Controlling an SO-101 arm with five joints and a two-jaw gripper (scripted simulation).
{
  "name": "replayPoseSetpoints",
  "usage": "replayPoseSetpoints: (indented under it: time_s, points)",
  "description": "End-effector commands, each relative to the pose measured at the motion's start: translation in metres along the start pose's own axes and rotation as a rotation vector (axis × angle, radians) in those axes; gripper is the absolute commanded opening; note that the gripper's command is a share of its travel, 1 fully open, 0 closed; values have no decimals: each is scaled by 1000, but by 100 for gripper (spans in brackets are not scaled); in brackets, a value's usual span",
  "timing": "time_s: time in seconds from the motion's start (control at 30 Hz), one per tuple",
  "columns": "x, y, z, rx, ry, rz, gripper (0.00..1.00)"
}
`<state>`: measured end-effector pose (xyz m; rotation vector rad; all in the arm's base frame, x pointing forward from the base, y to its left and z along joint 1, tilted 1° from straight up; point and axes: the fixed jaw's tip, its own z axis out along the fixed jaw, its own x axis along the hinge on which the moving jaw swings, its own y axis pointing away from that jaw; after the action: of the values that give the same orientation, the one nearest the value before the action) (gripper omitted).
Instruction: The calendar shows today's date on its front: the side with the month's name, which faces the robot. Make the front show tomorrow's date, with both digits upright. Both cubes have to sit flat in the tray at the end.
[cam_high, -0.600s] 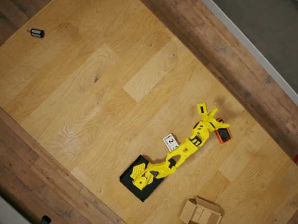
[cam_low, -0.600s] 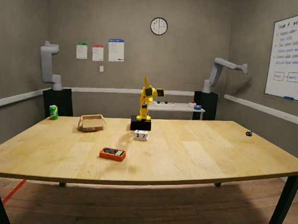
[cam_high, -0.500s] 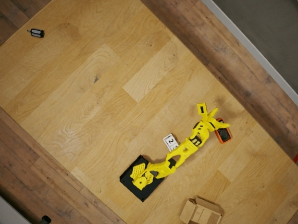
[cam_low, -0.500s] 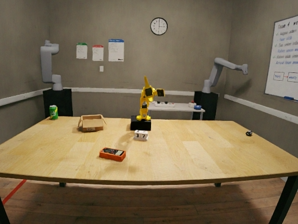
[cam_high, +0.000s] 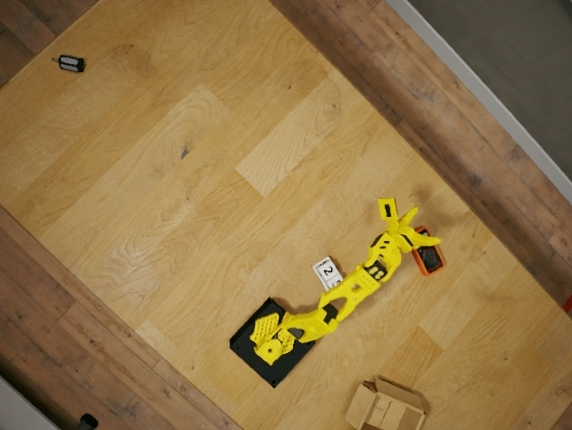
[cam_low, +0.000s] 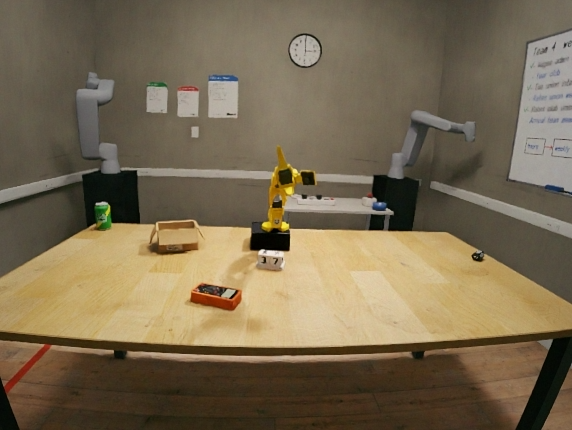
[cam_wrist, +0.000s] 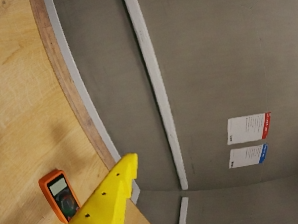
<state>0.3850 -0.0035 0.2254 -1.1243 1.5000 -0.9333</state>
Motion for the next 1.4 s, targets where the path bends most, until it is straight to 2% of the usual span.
replayPoseSetpoints:
  time_s: [0.0, 0.27, 0.5, 0.6, 0.8, 1.0, 1.07, 1.37]
  points:
    - [-1, -2, -1, 6, -2, 1, 100]
    - [2, 2, -2, -14, 5, -29, 99]
    - [6, 10, -4, -53, 18, -90, 96]
    - [10, 17, -6, -90, 27, -145, 93]
    - [21, 39, -13, -195, 42, -295, 87]
    - [35, 69, -28, -337, 36, -487, 78]
    - [35, 69, -28, -337, 36, -487, 78]
    - [58, 125, -67, -587, -42, -803, 62]
